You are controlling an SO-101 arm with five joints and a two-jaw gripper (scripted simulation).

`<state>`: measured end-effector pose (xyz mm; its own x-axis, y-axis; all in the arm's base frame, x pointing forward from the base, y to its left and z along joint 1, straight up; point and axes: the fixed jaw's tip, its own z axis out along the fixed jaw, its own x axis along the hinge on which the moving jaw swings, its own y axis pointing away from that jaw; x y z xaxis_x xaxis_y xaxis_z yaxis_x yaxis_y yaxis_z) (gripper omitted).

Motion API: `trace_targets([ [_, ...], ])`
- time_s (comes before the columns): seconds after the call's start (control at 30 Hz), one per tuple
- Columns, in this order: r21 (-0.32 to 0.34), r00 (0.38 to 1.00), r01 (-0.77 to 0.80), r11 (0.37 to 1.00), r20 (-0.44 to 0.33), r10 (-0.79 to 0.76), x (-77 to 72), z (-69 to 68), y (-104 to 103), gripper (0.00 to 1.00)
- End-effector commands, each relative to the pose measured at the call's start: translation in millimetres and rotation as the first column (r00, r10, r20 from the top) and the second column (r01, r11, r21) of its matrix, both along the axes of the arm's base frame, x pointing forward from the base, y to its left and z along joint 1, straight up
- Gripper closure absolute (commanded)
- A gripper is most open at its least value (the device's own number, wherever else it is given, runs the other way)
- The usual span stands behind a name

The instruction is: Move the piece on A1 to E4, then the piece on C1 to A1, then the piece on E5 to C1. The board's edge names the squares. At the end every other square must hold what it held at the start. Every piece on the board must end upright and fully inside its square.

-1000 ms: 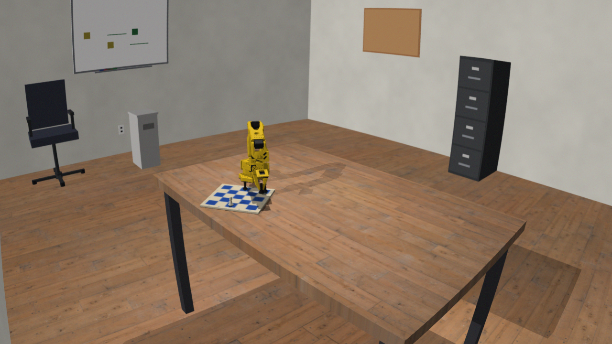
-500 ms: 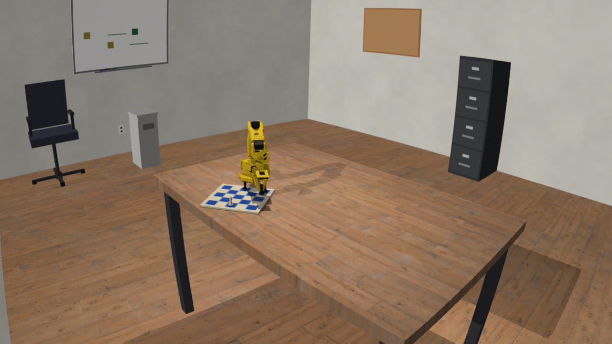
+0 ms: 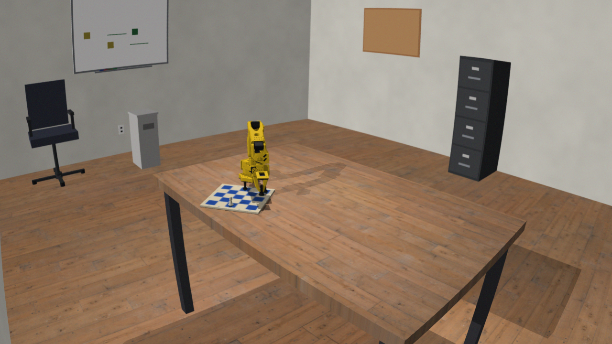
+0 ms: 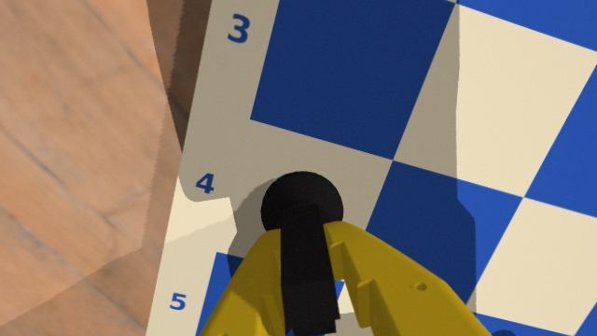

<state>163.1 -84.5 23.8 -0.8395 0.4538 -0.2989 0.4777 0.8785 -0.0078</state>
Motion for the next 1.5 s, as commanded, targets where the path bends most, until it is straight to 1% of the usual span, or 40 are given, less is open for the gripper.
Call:
trace_targets([
  [0.0, 0.014, 1.0, 0.015, 1.0, -0.017, -0.015, -3.8, -4.6, 0.7, 1.0],
  [0.37, 0.014, 1.0, 0.015, 1.0, -0.017, -0.015, -3.8, -4.6, 0.7, 0.96],
  [0.6, 0.014, 1.0, 0.015, 1.0, -0.017, -0.015, -3.8, -4.6, 0.7, 0.9],
  [0.73, 0.014, 1.0, 0.015, 1.0, -0.017, -0.015, -3.8, -4.6, 0.7, 0.87],
  [1.47, 0.02, 1.0, 0.013, 1.0, -0.014, -0.013, -1.6, -4.5, 4.7, 0.87],
])
